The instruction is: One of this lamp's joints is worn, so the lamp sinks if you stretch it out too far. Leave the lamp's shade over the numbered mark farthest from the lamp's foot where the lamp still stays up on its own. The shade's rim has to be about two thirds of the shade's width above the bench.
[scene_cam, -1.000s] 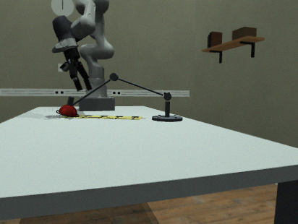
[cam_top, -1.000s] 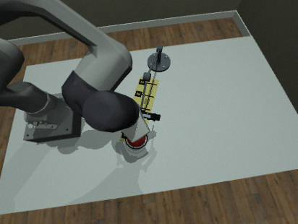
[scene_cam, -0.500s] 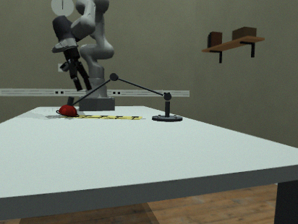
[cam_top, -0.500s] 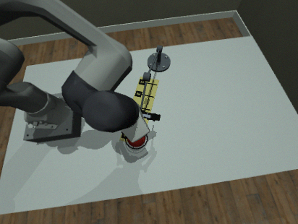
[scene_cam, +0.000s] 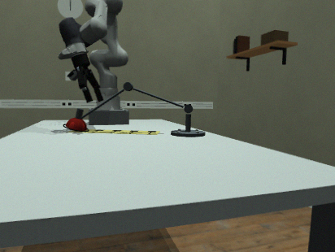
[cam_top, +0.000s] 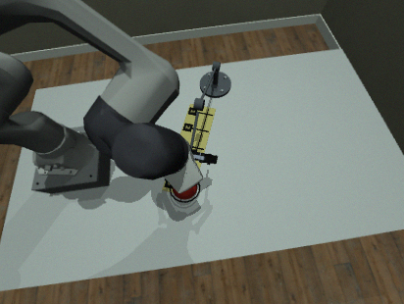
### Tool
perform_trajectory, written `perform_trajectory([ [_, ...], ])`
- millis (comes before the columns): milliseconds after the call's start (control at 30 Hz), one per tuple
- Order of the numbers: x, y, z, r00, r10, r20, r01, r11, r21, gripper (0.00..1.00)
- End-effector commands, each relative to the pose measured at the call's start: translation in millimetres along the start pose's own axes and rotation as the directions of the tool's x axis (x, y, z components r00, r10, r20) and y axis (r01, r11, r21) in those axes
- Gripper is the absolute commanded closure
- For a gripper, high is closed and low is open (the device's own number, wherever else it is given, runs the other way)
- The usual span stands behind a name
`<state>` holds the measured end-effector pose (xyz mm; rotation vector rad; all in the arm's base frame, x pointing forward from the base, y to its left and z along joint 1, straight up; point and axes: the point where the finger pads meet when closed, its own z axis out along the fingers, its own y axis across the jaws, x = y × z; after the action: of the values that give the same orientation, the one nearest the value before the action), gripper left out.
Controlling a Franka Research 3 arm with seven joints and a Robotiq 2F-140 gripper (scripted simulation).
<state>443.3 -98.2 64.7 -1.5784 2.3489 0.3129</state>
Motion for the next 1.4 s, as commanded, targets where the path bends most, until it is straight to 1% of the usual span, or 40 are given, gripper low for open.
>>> perform_trajectory([
  [0, -0.1, 0.0, -4.4, 1.0, 0.0, 0.0, 0.0, 1.0, 0.0, 0.0],
  [467, -0.7, 1.5, -65.0, 1.0, 0.0, 0.0, 0.0, 1.0, 0.0, 0.0],
  [533, -0.7, 1.5, -65.0, 1.0, 0.0, 0.0, 0.0, 1.0, 0.0, 0.0],
  [1033, 0.6, -4.1, -127.7, 1.0, -0.014, -0.006, 0.014, 0.999, 0.029, 0.0],
  [1367, 1.2, -8.0, -126.5, 1.0, -0.017, -0.009, 0.018, 0.999, 0.041, 0.0],
])
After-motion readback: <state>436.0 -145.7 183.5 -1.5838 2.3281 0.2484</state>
